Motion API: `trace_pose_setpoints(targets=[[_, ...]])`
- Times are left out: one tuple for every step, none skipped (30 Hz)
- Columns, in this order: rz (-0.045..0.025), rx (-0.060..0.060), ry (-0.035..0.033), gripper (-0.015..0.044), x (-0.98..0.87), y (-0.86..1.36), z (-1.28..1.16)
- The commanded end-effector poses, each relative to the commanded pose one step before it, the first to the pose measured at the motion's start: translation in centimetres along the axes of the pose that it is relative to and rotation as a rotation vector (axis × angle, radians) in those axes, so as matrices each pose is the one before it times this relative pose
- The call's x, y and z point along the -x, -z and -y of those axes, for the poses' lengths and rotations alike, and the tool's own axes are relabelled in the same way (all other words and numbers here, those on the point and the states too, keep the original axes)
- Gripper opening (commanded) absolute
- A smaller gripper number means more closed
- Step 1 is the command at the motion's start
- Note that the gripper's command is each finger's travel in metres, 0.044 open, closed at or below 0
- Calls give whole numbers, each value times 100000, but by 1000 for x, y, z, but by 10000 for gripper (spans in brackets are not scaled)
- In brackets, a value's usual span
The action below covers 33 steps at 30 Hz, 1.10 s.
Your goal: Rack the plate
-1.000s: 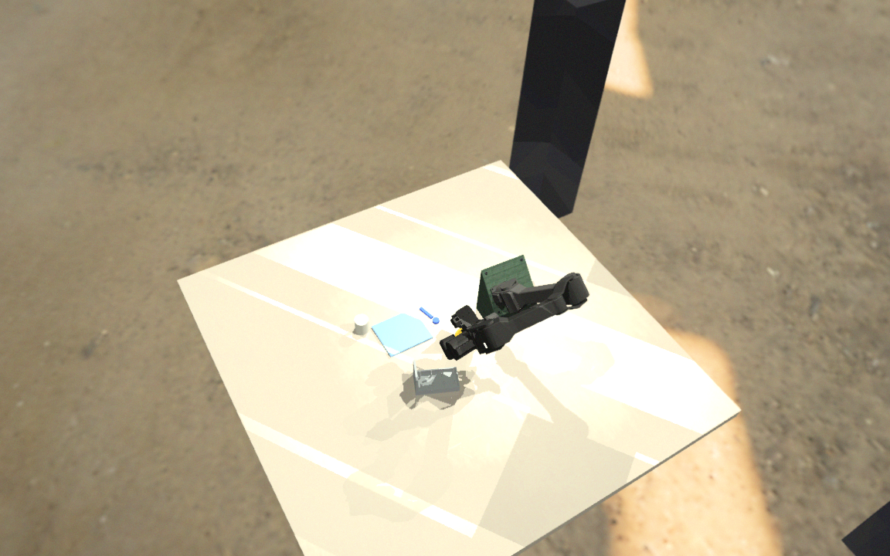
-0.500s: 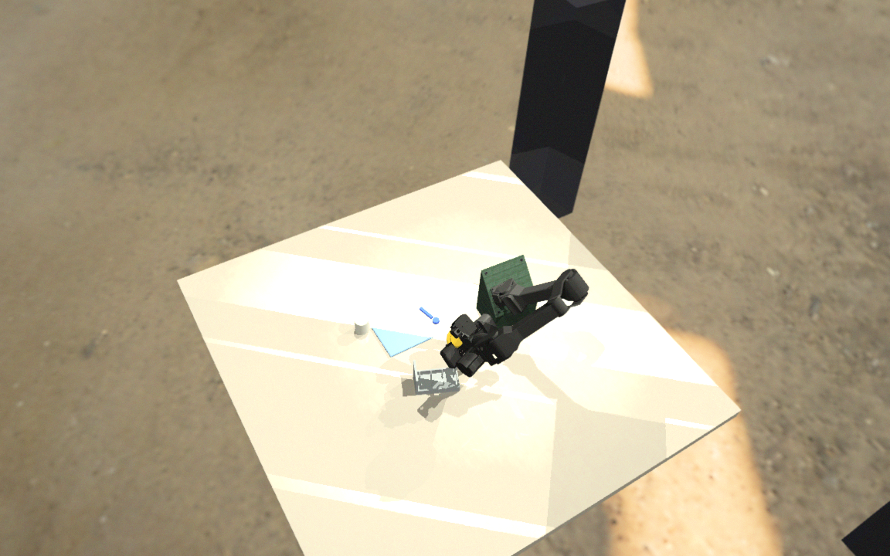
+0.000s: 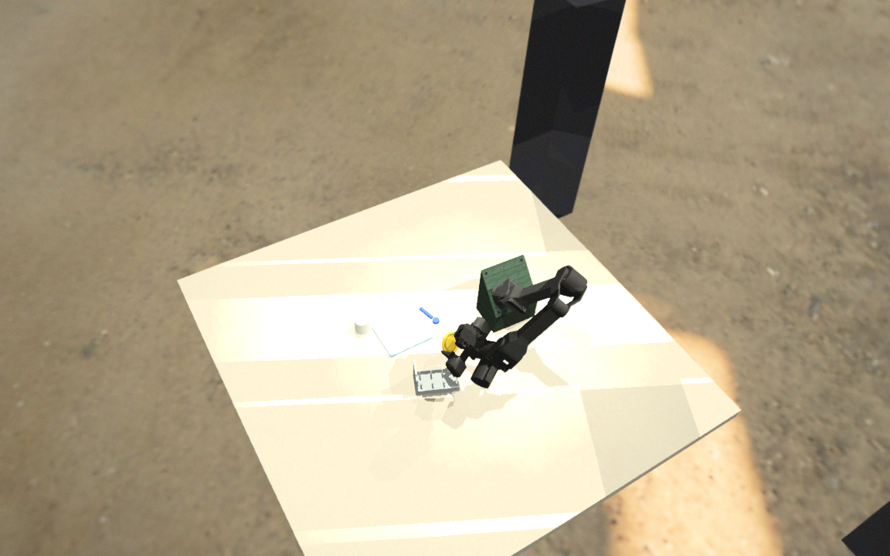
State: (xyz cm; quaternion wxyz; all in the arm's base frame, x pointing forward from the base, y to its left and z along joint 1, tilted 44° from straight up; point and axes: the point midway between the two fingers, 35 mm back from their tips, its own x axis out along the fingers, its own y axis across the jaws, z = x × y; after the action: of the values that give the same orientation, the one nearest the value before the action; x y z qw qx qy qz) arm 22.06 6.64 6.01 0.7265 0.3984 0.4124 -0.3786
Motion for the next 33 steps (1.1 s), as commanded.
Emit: trace_pose_setpoints(targets=[[6176,2801,-4940,0,-209,235,-79],[1500,710,-1562,0,11,71,-113],[1484,680,-1581,0,18,72,-113],[1467,649,-1598,0,26,72,-114],[1451,618,-1616,0,33,72,-114],[1435,587,-1632,0,41,71,-114],[1418,555,-1647,0,48,71,-114],[1402,524,-1662,0,55,70,-115],[1386,491,-1676,0,63,69,-115],[1370,459,-1689,0,70,68,-115],[1355,426,-1701,0,77,67,-115],[1339,393,-1713,0,84,65,-115],[1323,360,-1723,0,90,63,-115],[1308,327,-1733,0,97,61,-115],[1292,293,-1742,0,104,59,-115],[1277,260,-1750,0,110,57,-114],[1262,226,-1757,0,116,54,-114],[1247,192,-1764,0,123,51,-114],[1232,158,-1769,0,129,48,-113],[1218,124,-1774,0,135,45,-113],[1203,89,-1778,0,140,42,-113],[1189,55,-1781,0,146,38,-112],[1175,21,-1783,0,151,34,-112],[1161,-13,-1785,0,157,31,-111],[1147,-47,-1785,0,162,26,-110],[1134,-82,-1785,0,167,22,-110],[1120,-116,-1784,0,172,18,-109],[1107,-150,-1782,0,176,13,-108],[1094,-184,-1778,0,181,9,-107],[1082,-218,-1775,0,185,4,-106],[1069,-251,-1771,0,189,-1,-106],[1057,-285,-1765,0,193,-6,-105],[1045,-318,-1759,0,197,-11,-104]])
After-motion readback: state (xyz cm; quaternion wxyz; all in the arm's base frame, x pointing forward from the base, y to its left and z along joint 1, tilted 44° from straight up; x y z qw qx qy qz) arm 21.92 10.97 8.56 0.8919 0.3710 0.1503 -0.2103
